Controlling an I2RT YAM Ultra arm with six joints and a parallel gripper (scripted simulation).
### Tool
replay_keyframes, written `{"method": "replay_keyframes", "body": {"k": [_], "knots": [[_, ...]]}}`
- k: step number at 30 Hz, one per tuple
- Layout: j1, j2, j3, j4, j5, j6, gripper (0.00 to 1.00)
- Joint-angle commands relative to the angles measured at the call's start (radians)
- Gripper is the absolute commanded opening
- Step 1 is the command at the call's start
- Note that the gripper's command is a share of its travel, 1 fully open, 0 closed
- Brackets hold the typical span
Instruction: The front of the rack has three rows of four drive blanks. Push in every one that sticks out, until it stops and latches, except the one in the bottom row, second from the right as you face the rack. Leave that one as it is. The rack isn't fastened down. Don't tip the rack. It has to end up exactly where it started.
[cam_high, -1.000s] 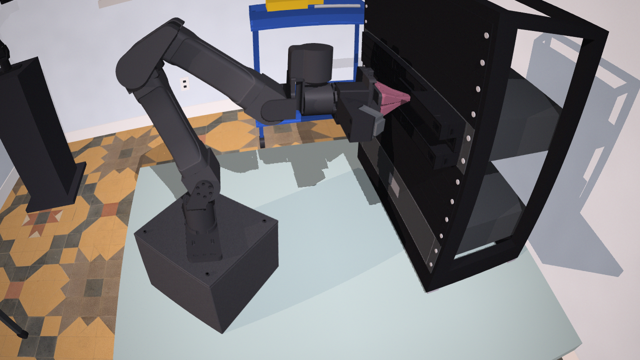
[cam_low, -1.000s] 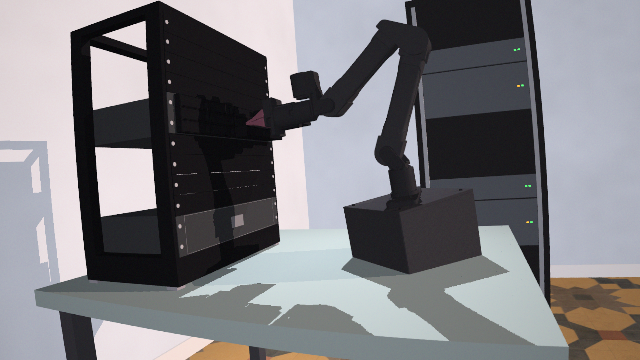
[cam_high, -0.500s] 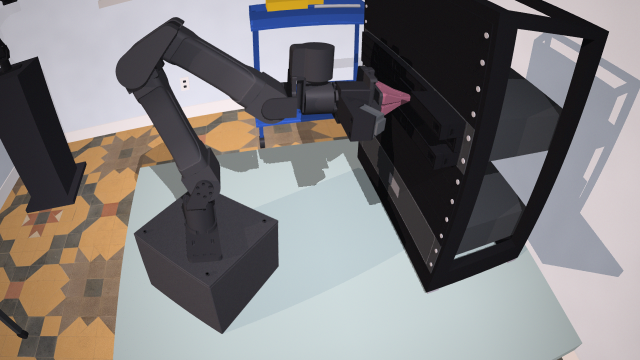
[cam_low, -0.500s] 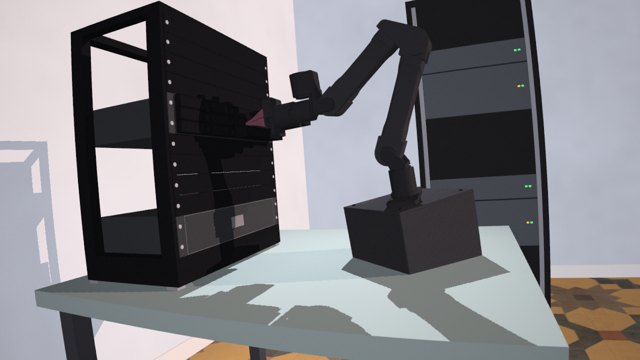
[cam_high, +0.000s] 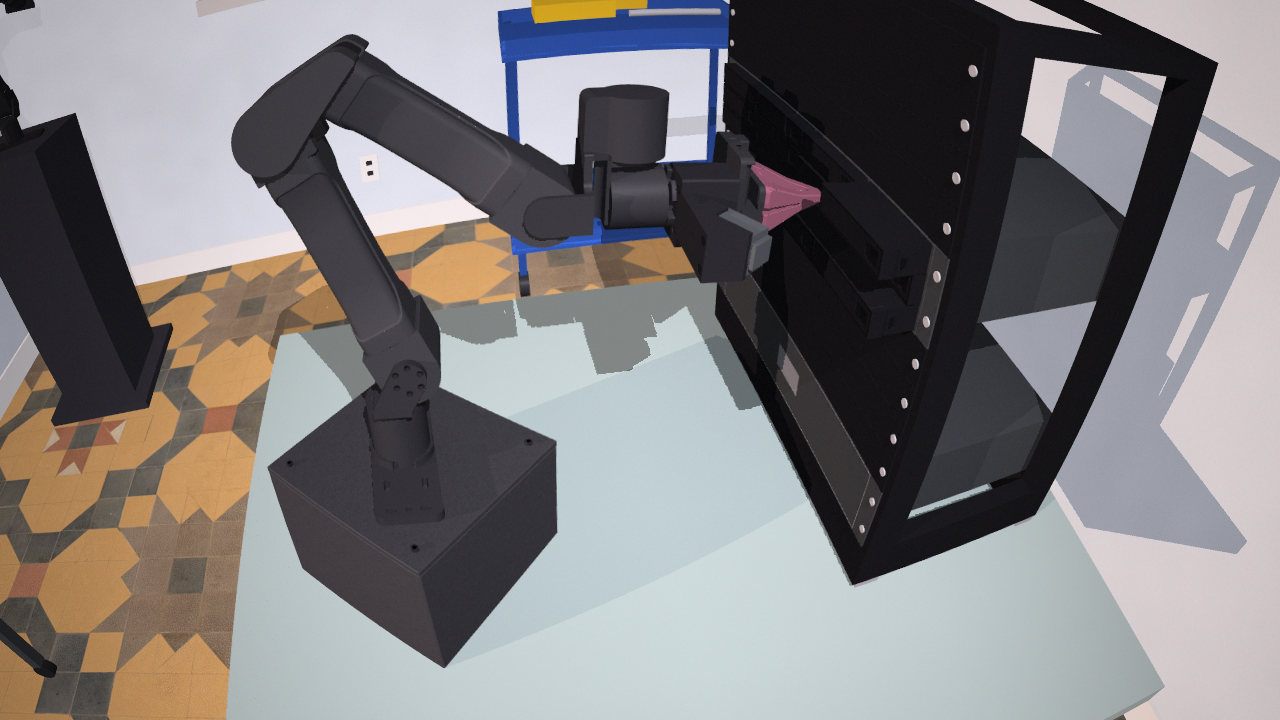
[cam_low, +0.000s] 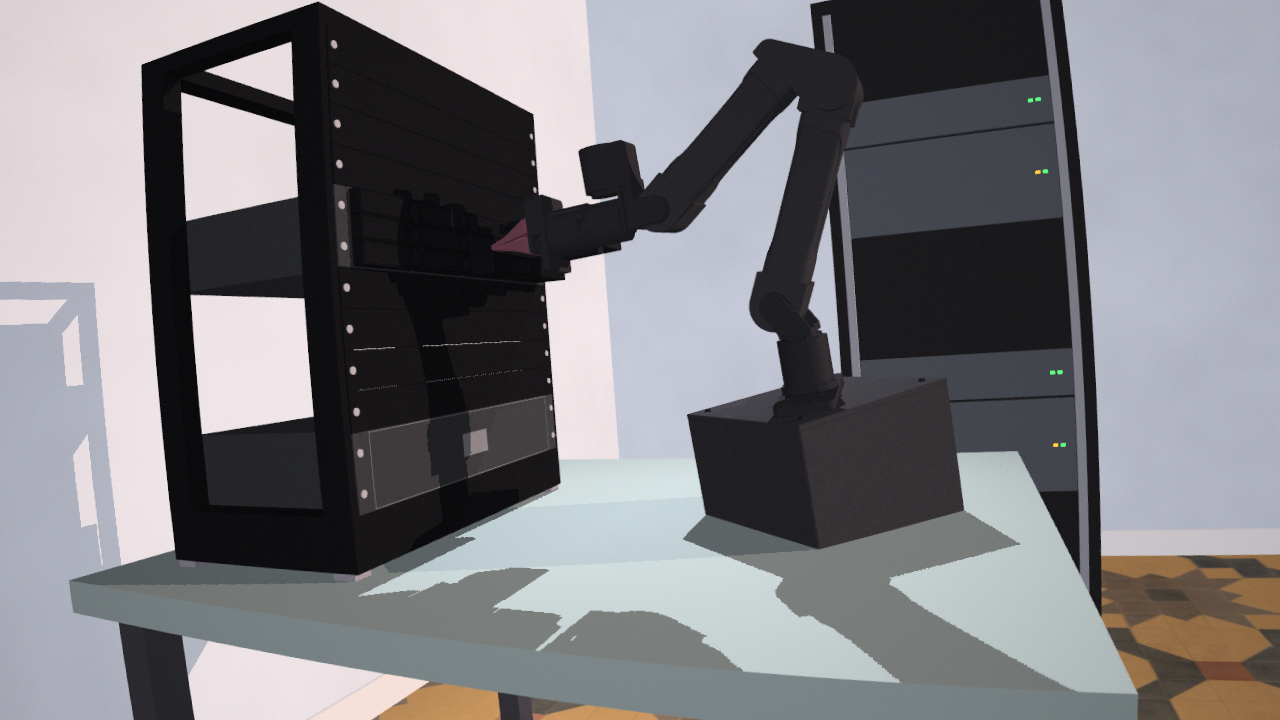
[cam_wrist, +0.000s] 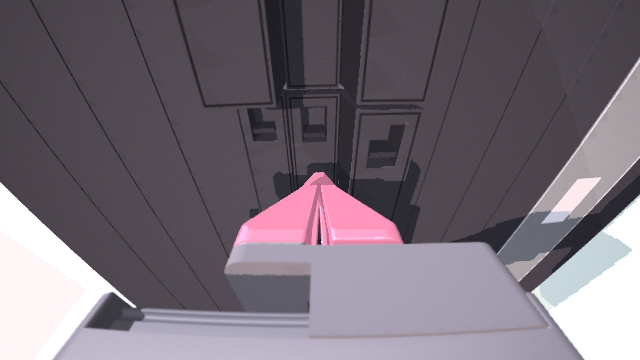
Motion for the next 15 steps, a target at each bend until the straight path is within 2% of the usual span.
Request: {"method": "replay_keyframes", "body": {"k": [1, 15], "knots": [[0.021, 0.024, 0.06, 0.054, -0.009, -0.013, 0.0], [0.023, 0.032, 0.075, 0.047, -0.006, -0.014, 0.0]]}}
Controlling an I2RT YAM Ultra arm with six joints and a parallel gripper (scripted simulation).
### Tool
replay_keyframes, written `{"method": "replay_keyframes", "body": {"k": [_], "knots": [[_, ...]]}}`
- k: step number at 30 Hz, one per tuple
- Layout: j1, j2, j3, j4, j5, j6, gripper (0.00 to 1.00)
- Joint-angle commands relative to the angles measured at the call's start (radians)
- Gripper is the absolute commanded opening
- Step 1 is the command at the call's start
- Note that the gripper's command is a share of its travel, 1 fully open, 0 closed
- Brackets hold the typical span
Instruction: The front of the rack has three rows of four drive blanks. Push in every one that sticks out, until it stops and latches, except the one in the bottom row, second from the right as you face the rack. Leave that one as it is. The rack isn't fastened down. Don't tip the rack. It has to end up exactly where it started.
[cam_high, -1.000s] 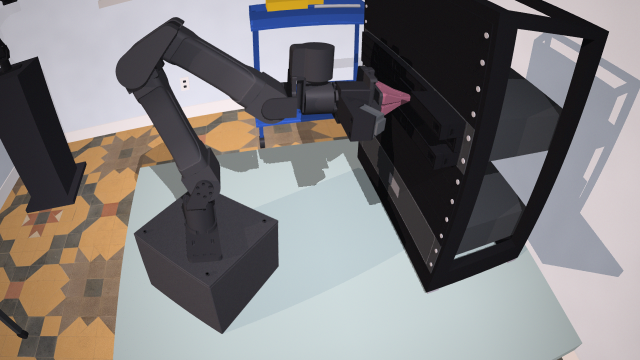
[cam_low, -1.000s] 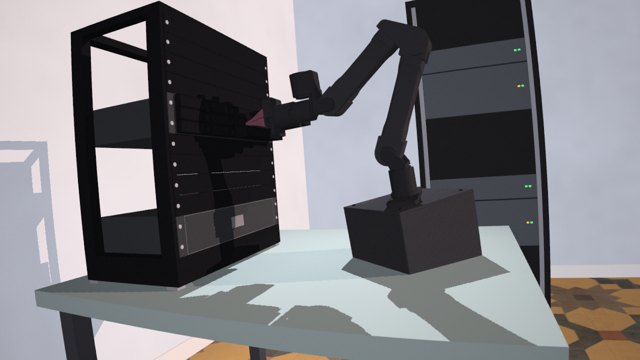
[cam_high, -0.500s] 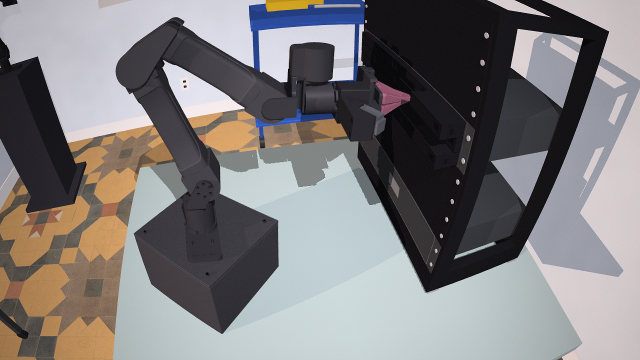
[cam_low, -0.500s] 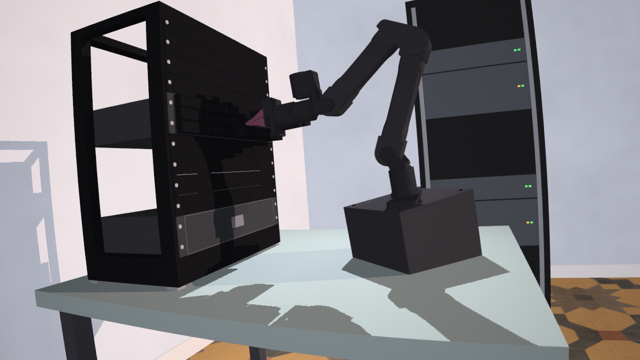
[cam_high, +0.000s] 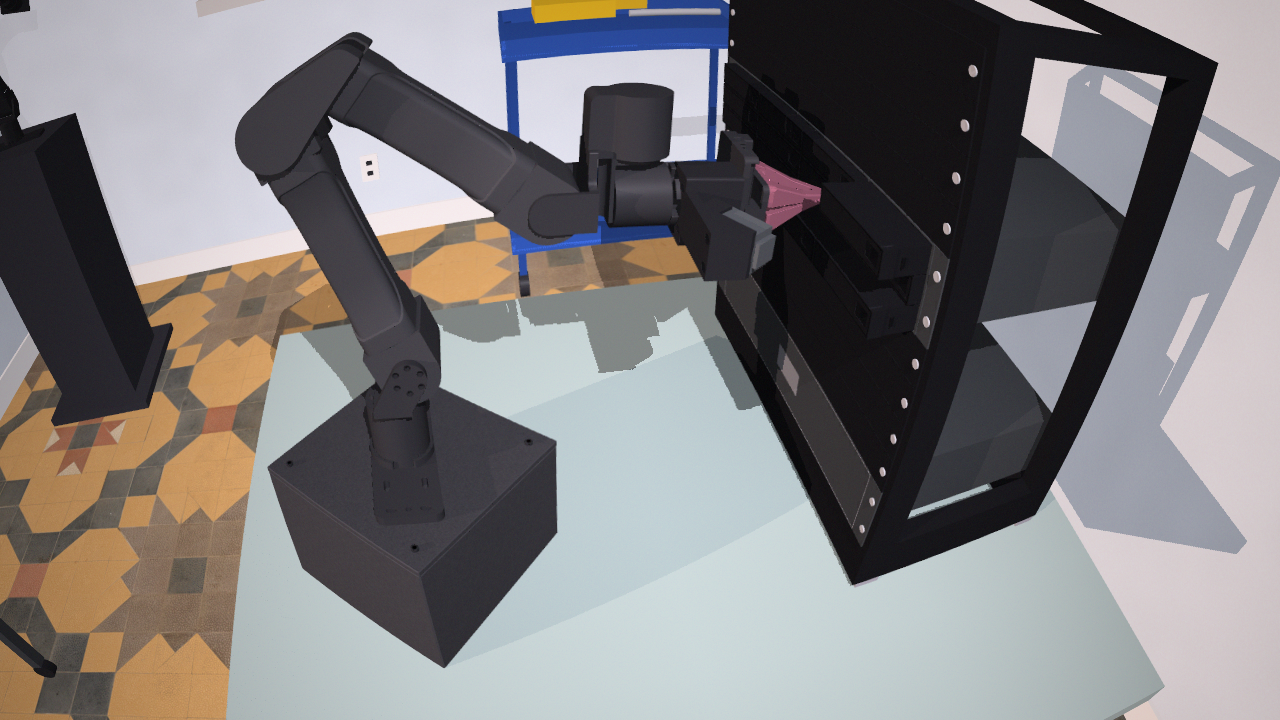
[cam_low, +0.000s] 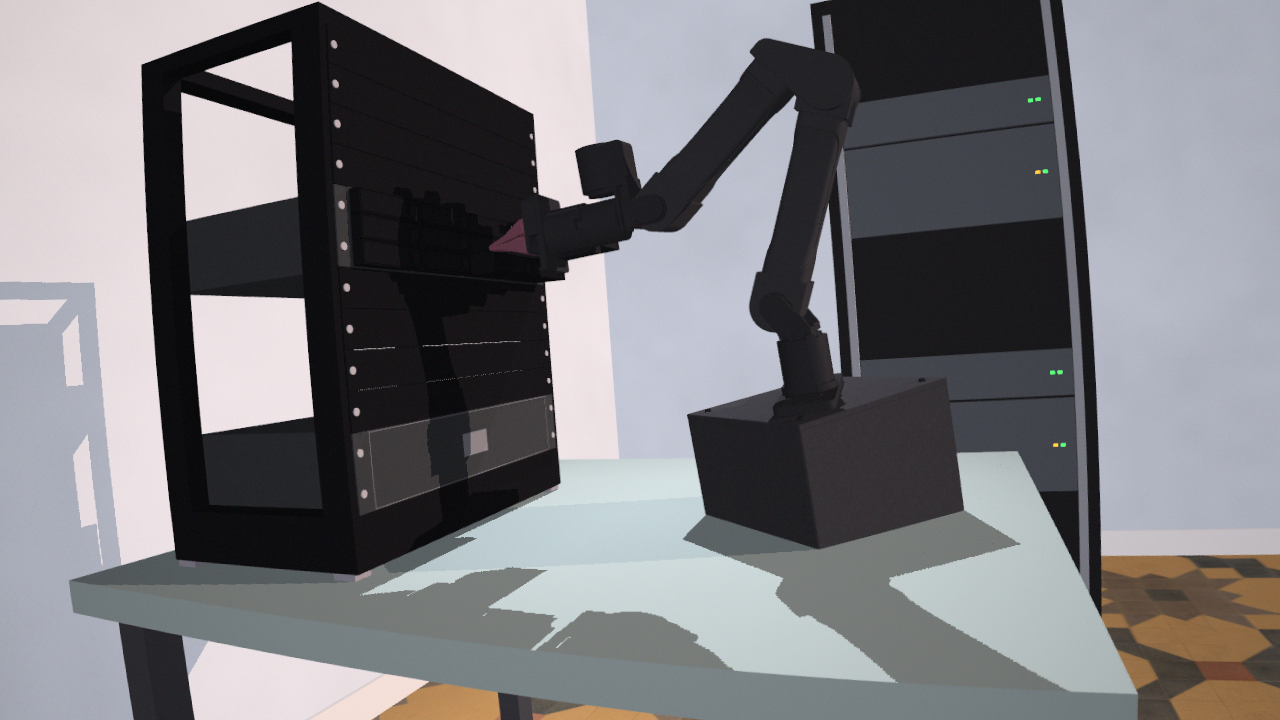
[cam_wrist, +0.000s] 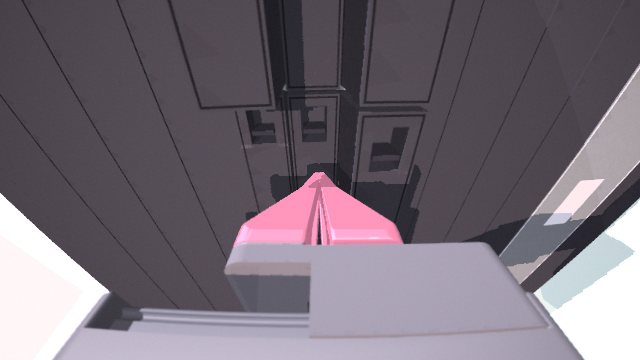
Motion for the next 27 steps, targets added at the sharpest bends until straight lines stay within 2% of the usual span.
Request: {"method": "replay_keyframes", "body": {"k": [1, 27], "knots": [[0.019, 0.017, 0.06, 0.053, -0.016, -0.013, 0.0], [0.021, 0.022, 0.074, 0.045, -0.013, -0.013, 0.0]]}}
